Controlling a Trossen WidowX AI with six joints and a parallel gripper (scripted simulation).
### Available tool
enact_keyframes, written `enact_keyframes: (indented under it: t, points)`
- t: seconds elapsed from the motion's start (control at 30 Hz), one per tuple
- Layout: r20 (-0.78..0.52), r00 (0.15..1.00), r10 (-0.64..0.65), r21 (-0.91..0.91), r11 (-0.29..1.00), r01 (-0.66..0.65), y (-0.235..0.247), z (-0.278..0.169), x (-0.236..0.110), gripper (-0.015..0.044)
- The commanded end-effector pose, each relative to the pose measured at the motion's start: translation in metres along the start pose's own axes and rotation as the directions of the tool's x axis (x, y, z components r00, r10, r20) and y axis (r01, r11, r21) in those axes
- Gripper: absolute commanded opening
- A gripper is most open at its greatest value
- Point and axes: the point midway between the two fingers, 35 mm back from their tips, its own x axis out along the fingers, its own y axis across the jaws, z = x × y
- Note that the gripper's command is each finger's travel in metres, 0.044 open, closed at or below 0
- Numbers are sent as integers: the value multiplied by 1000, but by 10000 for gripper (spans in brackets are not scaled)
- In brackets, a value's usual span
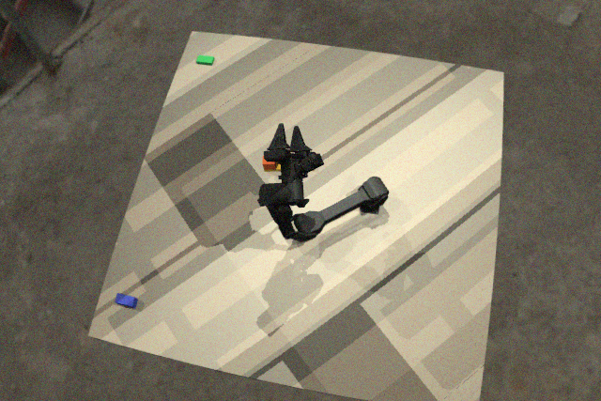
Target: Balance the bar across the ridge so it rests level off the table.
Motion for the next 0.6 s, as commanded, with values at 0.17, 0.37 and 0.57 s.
enact_keyframes:
  t: [0.17, 0.37, 0.57]
  points:
    - [-5, 1000, -12, 80, 997, 13, -1, 18, 0, 315]
    - [-25, 999, -40, 227, 973, 44, -5, 50, 1, 315]
    - [-61, 996, -62, 349, 934, 80, -10, 78, 6, 315]
